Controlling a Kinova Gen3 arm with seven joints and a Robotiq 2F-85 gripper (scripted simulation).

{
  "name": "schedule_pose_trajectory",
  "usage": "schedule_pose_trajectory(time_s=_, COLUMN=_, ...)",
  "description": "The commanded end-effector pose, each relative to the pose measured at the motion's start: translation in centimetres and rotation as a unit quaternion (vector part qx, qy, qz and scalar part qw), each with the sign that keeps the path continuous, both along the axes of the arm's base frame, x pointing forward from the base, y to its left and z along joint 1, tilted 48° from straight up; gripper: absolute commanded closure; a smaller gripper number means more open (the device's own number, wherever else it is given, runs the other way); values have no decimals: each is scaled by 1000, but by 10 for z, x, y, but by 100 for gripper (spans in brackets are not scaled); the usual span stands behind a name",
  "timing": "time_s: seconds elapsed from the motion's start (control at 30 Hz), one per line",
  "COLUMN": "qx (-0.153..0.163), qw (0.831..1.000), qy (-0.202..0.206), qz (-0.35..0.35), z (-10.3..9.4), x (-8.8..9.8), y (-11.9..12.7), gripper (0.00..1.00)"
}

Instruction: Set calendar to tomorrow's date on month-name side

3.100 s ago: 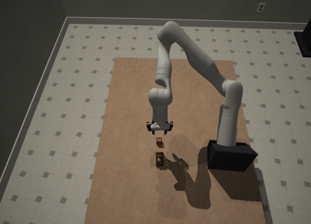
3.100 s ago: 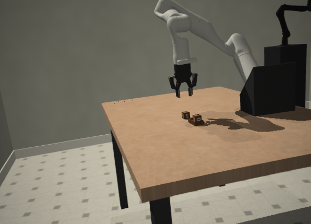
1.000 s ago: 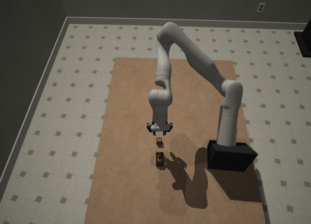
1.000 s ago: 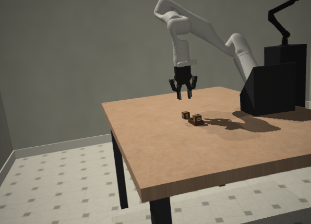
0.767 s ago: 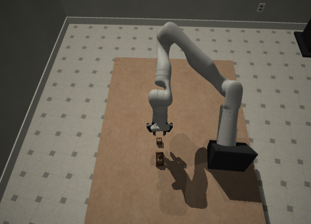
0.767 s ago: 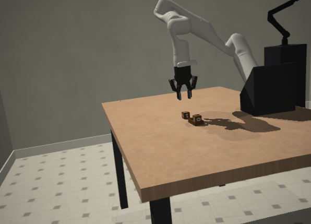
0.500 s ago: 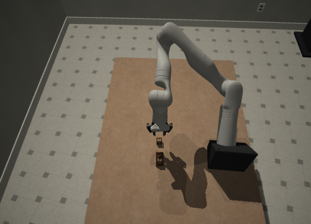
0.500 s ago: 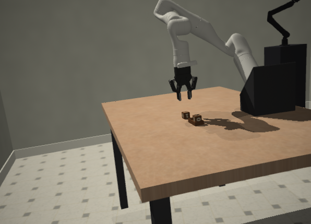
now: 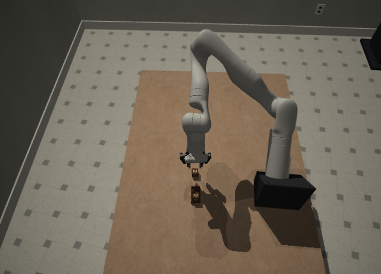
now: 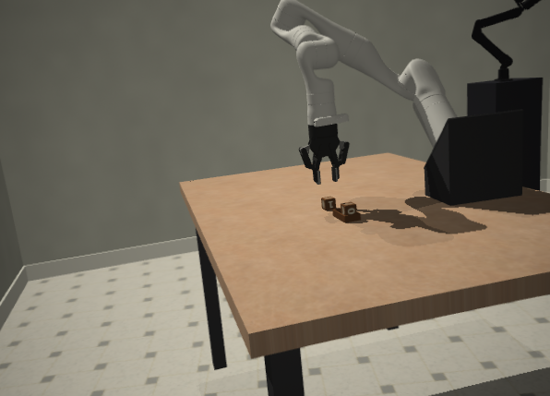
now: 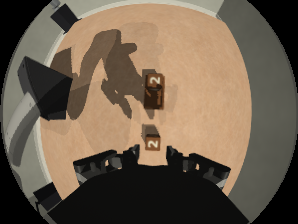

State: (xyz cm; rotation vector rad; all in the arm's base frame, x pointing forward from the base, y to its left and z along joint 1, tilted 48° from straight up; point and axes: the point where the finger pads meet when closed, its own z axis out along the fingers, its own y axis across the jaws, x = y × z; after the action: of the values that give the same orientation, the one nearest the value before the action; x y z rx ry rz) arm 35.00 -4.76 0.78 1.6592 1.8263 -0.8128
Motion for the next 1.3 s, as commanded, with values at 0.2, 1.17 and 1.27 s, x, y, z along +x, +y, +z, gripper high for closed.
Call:
schedule_pose_trajectory(time_s=0.2, qx=0, qw=1000, qy=1, qz=0, z=-9, x=-1, y=-10, gripper=54)
schedule_pose_trajectory(time_s=1.17, qx=0, qw=1000, qy=1, qz=0, z=-22, x=-1, y=-24, gripper=54)
schedule_pose_trajectory(time_s=1.27, qx=0, qw=1000, qy=1, qz=0, z=-22, x=-1, y=-24, gripper=54)
